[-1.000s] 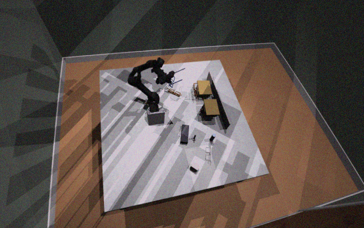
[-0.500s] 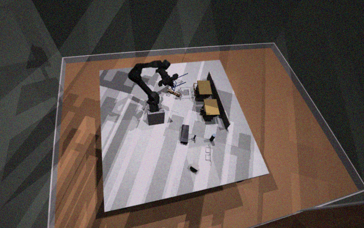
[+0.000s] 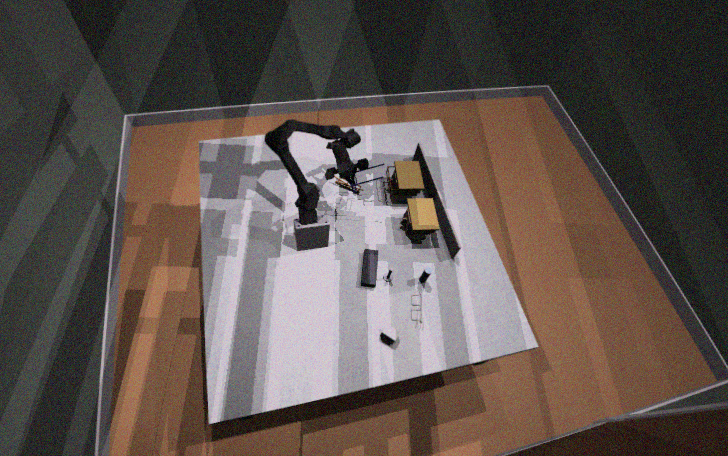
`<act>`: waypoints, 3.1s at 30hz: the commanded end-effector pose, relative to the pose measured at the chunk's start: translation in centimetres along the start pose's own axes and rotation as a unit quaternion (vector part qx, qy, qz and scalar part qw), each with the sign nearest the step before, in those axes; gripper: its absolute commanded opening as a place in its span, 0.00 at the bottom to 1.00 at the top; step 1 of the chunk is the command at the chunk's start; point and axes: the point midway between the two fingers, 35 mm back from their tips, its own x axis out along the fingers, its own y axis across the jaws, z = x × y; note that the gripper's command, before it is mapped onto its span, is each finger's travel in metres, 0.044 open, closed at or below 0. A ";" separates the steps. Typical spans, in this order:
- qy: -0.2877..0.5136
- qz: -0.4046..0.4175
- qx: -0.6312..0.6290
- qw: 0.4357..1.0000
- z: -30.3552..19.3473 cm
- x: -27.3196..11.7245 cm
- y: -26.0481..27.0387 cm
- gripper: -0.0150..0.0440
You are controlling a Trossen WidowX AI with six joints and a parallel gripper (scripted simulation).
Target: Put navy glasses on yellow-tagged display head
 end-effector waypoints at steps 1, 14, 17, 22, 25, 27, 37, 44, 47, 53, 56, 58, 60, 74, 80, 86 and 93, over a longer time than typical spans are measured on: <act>-0.004 -0.026 -0.017 1.000 0.4 1.1 0.9 0.25; 0.008 -0.121 -0.051 0.991 3.0 5.1 2.6 0.25; 0.018 -0.140 -0.056 0.988 3.7 6.0 3.0 0.25; 0.041 -0.169 -0.062 0.983 5.0 7.3 3.5 0.25; 0.058 -0.183 -0.065 0.979 5.8 8.1 3.8 0.25; 0.070 -0.192 -0.066 0.977 6.4 8.6 4.0 0.25; 0.145 -0.217 -0.065 0.963 9.3 10.9 4.7 0.25; 0.204 -0.215 -0.060 0.953 11.4 12.3 5.0 0.25; 0.229 -0.209 -0.056 0.949 12.3 12.9 5.1 0.25; 0.242 -0.202 -0.053 0.948 12.2 13.2 4.8 0.25; 0.252 -0.195 -0.048 0.947 11.9 13.6 4.7 0.25; 0.253 -0.196 -0.048 0.946 11.8 13.7 4.7 0.25; 0.250 -0.200 -0.050 0.946 11.8 13.9 4.7 0.25; 0.236 -0.207 -0.055 0.948 11.0 15.0 4.1 0.25; 0.239 -0.207 -0.054 0.947 10.7 15.5 3.9 0.25; 0.243 -0.207 -0.054 0.946 10.5 16.0 3.6 0.25; 0.243 -0.207 -0.054 0.946 10.3 16.6 3.3 0.25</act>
